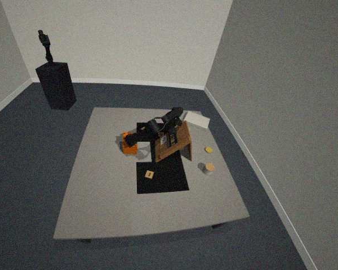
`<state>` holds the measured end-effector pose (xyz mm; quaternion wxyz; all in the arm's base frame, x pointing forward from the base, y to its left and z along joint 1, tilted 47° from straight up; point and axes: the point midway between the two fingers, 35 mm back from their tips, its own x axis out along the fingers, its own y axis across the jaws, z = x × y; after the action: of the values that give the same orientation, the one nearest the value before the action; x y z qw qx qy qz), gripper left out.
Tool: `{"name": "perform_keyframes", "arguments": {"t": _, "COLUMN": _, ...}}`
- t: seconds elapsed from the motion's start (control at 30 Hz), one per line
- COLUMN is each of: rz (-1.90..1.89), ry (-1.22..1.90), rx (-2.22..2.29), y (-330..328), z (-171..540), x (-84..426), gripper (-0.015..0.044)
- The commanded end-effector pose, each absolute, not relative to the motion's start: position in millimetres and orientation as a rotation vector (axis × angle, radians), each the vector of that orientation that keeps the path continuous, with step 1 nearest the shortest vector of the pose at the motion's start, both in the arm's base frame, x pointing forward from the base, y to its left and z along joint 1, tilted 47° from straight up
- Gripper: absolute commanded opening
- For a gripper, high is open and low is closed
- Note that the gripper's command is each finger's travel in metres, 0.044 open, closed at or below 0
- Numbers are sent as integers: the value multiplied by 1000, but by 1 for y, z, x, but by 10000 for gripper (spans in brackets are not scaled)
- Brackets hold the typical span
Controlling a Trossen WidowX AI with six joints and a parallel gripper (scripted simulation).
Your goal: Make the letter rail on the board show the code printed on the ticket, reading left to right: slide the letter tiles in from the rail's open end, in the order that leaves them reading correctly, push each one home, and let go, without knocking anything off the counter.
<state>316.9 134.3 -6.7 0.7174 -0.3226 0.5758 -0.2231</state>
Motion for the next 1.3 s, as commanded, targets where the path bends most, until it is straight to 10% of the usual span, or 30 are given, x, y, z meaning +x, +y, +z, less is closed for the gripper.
{"name": "perform_keyframes", "arguments": {"t": 0.0, "rz": -490, "ry": 1268, "rx": -714, "y": 135, "z": -7, "x": 320, "gripper": 0}}
{"name": "perform_keyframes", "arguments": {"t": 1.27, "rz": -491, "ry": 1268, "rx": -715, "y": 126, "z": -5, "x": 323, "gripper": 0}}
